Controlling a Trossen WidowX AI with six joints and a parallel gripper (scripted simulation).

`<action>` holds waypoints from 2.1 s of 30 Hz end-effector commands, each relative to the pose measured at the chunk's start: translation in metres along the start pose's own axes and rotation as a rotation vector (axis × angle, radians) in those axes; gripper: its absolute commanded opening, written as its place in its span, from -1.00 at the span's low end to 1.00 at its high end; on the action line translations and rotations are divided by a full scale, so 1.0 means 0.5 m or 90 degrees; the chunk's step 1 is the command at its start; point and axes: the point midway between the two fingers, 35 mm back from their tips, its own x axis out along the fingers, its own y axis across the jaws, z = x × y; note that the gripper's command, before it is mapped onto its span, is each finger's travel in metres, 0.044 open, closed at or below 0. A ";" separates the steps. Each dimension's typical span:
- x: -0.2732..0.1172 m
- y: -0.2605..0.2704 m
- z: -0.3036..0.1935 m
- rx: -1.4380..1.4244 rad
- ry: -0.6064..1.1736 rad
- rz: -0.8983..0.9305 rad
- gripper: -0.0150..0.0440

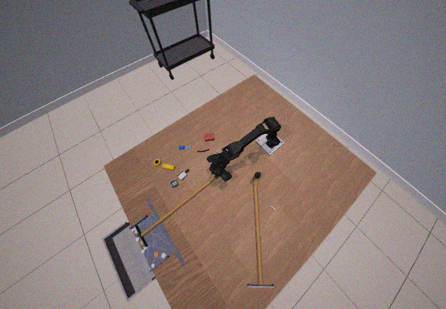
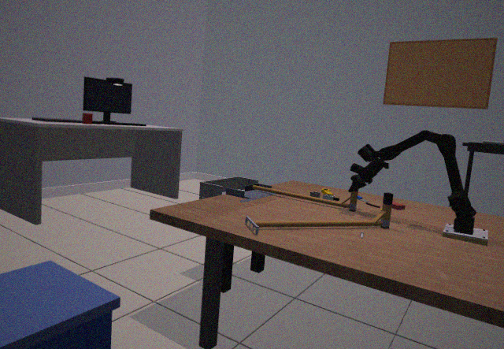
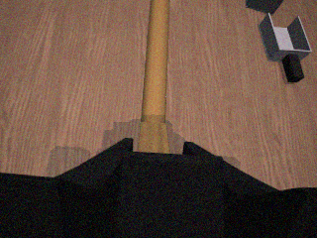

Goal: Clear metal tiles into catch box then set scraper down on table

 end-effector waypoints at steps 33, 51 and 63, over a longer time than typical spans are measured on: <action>0.040 -0.002 0.048 0.000 -0.004 0.000 -0.49; 0.014 -0.007 0.033 0.000 -0.007 -0.001 -0.49; -0.012 -0.010 0.014 0.000 -0.007 -0.001 -0.49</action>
